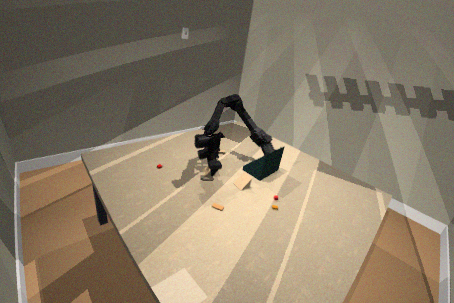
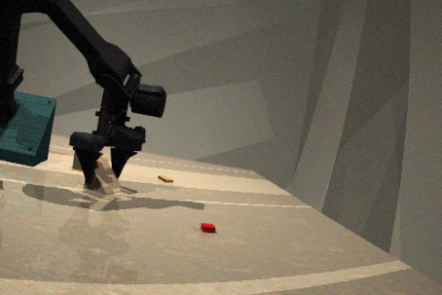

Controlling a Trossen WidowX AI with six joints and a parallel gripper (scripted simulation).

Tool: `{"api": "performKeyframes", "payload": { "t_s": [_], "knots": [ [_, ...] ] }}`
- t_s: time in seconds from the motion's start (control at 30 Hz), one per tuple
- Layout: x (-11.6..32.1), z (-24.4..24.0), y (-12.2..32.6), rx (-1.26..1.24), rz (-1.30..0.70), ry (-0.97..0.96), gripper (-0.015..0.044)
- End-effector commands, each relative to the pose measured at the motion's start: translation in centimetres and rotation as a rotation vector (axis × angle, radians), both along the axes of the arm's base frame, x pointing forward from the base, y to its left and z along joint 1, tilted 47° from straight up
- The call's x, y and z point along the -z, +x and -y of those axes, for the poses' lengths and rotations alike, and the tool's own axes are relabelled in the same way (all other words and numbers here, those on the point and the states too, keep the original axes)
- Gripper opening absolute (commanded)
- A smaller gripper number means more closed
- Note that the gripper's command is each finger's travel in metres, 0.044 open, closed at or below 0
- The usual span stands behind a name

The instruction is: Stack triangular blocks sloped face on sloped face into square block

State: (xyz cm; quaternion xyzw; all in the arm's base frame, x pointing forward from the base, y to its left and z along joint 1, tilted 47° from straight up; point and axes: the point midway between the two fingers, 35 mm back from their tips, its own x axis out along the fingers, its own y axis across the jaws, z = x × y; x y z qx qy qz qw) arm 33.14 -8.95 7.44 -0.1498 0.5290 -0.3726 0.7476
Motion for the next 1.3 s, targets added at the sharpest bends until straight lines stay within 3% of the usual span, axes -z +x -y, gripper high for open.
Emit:
{"api": "performKeyframes", "payload": {
  "t_s": [0.0, 0.03, 0.23, 0.47, 0.77, 1.27],
  "knots": [
    [0.6, 0.5, -0.1, 0.0, -0.007, -0.001, 0.044],
    [0.6, 0.6, -0.1, 0.0, -0.007, -0.001, 0.044],
    [0.6, 0.6, -0.1, 0.0, -0.007, -0.001, 0.0282],
    [0.6, 0.6, -0.1, 0.0, -0.007, -0.001, 0.0236],
    [-0.7, -0.8, -0.4, 0.001, -0.006, -0.001, 0.0],
    [-1.3, -1.5, -0.6, 0.017, 0.01, 0.008, 0.0]
  ]
}}
